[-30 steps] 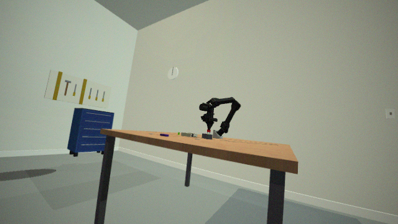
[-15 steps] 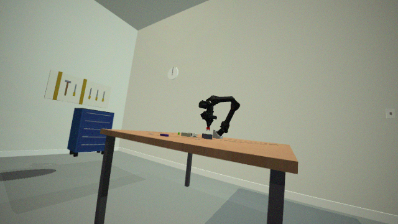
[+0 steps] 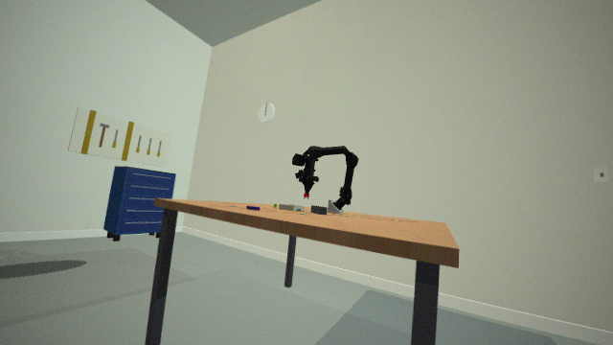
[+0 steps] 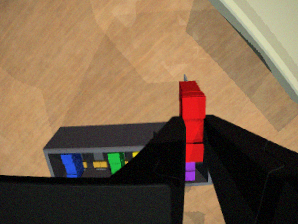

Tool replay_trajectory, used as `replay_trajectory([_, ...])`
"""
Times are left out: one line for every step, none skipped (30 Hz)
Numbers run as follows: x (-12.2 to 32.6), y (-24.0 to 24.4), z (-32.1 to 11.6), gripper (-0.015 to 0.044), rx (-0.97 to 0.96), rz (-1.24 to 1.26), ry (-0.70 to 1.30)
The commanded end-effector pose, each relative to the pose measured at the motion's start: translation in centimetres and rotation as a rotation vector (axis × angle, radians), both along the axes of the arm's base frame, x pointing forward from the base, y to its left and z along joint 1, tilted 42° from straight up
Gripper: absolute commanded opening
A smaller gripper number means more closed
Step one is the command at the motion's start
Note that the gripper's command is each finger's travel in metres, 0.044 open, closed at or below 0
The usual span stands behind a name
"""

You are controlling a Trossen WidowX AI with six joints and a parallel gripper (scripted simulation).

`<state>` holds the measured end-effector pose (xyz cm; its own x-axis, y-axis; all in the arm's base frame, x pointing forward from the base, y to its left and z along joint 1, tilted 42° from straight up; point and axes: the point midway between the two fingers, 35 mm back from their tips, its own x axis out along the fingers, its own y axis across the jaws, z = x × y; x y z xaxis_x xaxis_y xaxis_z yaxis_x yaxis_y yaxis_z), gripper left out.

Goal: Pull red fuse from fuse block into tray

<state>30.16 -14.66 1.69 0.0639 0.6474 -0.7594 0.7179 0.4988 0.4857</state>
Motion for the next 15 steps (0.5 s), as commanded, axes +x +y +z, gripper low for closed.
replay_trajectory([-0.7,-2.2,-2.0,0.0,-0.004,0.006,0.001])
replay_trajectory([-0.9,-2.6,-2.5,0.0,-0.004,0.006,0.001])
replay_trajectory([-1.0,-3.1,-2.9,0.0,-0.004,0.006,0.001])
replay_trajectory([-1.2,-3.6,-3.4,0.0,-0.004,0.007,0.001])
replay_trajectory([-1.5,-4.0,-3.8,0.0,-0.003,0.007,0.001])
replay_trajectory([-1.7,-4.5,-4.3,0.0,-0.003,0.007,0.001])
replay_trajectory([-1.9,-4.9,-4.7,0.0,-0.002,0.008,0.001])
replay_trajectory([-2.2,-5.3,-5.2,0.0,-0.002,0.008,0.001])
replay_trajectory([-2.4,-5.8,-5.6,0.0,-0.001,0.008,0.001])
replay_trajectory([-2.7,-6.2,-6.1,0.0,0.0,0.009,0.001])
replay_trajectory([-3.0,-6.6,-6.6,0.0,0.001,0.009,0.0])
replay_trajectory([-3.3,-7.0,-7.0,0.0,0.002,0.01,0.0])
replay_trajectory([-3.5,-7.3,-7.4,0.0,0.003,0.01,0.0])
replay_trajectory([-3.7,-7.5,-7.6,0.0,0.004,0.01,-0.001])
replay_trajectory([-3.7,-7.5,-7.7,0.0,0.004,0.01,-0.001])
